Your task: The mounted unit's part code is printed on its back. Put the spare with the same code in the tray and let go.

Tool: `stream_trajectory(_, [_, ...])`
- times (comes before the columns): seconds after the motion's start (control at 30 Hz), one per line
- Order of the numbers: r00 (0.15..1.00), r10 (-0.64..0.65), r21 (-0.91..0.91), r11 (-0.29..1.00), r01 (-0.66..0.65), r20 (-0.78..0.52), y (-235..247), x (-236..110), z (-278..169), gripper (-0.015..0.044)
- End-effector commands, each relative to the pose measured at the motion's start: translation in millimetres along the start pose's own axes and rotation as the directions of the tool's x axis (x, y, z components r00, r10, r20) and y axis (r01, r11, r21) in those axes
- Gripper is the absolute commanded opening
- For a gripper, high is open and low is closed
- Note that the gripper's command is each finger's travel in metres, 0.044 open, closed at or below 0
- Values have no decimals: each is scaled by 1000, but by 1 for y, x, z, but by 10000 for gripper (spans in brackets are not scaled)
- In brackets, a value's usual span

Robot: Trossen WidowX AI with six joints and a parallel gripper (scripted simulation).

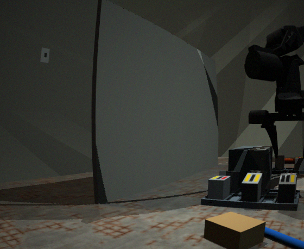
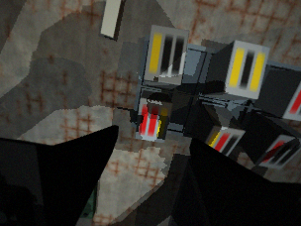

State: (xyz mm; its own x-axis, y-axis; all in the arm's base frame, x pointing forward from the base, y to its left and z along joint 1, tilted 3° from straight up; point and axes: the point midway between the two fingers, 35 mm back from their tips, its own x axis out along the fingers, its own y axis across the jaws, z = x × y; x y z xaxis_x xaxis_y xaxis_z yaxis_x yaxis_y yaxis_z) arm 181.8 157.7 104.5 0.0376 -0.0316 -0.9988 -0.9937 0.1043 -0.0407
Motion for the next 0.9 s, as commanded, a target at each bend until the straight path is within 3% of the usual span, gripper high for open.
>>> stream_trajectory(0.0, [1000, 0, -5, 1000, 0, -3, 0, 7, 0, 300])
stream_trajectory(0.87, [1000, 0, -5, 1000, 0, -3, -1, 50, 0, 300])
